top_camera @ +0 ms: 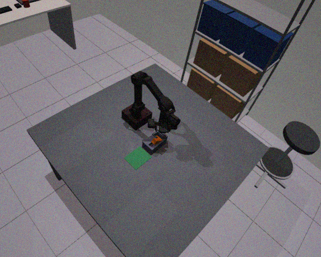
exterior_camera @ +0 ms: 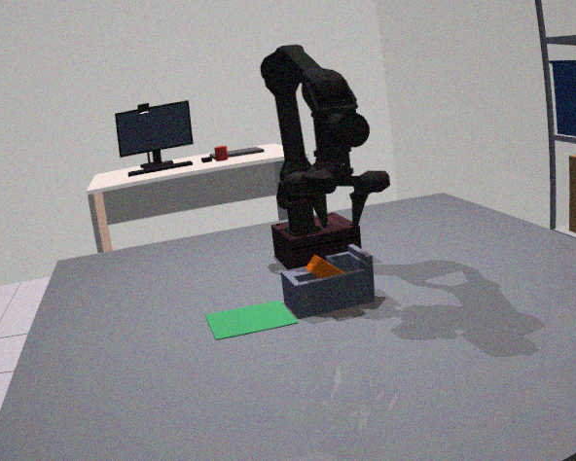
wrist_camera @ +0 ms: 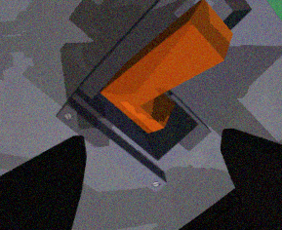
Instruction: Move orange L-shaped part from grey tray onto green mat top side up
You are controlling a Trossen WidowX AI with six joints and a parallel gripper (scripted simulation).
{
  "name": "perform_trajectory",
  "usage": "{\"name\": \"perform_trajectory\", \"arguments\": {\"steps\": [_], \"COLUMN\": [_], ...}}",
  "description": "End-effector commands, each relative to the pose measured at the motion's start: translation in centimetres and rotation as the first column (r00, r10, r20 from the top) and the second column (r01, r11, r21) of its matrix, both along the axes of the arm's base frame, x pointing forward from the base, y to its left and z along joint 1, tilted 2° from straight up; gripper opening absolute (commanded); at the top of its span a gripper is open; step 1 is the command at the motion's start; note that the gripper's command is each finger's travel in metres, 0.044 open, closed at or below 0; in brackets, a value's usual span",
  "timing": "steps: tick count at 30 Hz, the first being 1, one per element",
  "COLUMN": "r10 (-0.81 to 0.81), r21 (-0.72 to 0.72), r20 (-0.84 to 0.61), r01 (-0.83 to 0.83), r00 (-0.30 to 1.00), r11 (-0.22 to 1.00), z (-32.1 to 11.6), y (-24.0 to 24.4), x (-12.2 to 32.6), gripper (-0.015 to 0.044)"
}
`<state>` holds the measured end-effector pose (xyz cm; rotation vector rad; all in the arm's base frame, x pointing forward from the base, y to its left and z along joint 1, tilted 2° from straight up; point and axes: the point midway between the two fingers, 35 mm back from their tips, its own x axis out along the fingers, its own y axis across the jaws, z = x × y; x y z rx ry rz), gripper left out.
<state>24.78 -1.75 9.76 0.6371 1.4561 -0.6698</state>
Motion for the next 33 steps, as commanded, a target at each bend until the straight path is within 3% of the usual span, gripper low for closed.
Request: {"name": "perform_trajectory", "arguments": {"steps": [1,14,33], "r10": [-0.705,-0.714,-0.714], "r21": [0.01,0.011,0.01], "r20": [0.024,0.024,0.024], "r01": [0.705,0.714,0.714], "r00": [0.709,0.7,0.7], "r11": [0.709,0.7,0.7], "z": [0.5,0.5,-3.7], "y": [-4.0,-4.1,-4.2], "x": [0.2,0.2,0.3], "gripper": [0.028,0.028,0.028]}}
